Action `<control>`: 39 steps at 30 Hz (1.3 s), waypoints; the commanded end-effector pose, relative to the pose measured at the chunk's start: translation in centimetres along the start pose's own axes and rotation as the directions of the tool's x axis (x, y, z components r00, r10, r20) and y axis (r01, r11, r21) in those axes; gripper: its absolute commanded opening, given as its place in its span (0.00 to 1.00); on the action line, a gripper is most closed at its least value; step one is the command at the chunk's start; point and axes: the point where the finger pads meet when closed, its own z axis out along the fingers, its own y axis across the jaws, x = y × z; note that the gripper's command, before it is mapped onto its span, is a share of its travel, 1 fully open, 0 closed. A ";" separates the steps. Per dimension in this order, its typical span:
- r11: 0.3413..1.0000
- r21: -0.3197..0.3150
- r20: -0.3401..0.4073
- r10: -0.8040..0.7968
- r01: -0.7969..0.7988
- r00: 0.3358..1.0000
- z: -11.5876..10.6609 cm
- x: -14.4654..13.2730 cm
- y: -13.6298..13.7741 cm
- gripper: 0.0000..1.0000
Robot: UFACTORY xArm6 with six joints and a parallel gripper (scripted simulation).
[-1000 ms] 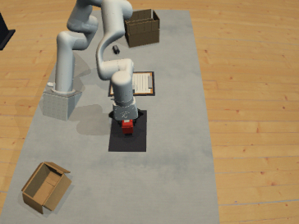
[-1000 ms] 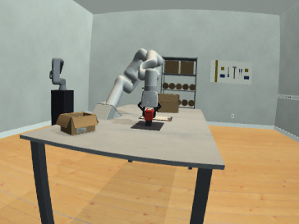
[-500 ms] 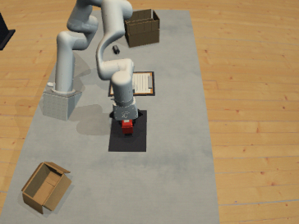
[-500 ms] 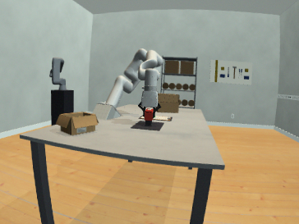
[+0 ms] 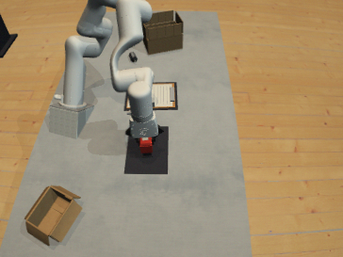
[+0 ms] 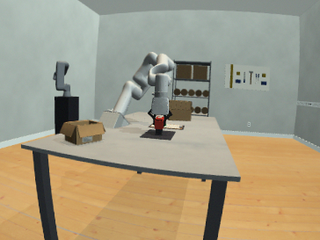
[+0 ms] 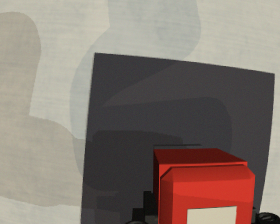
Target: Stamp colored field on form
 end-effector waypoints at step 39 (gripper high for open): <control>1.000 0.000 0.008 0.005 -0.005 1.000 -4.6 1.9 0.9 0.29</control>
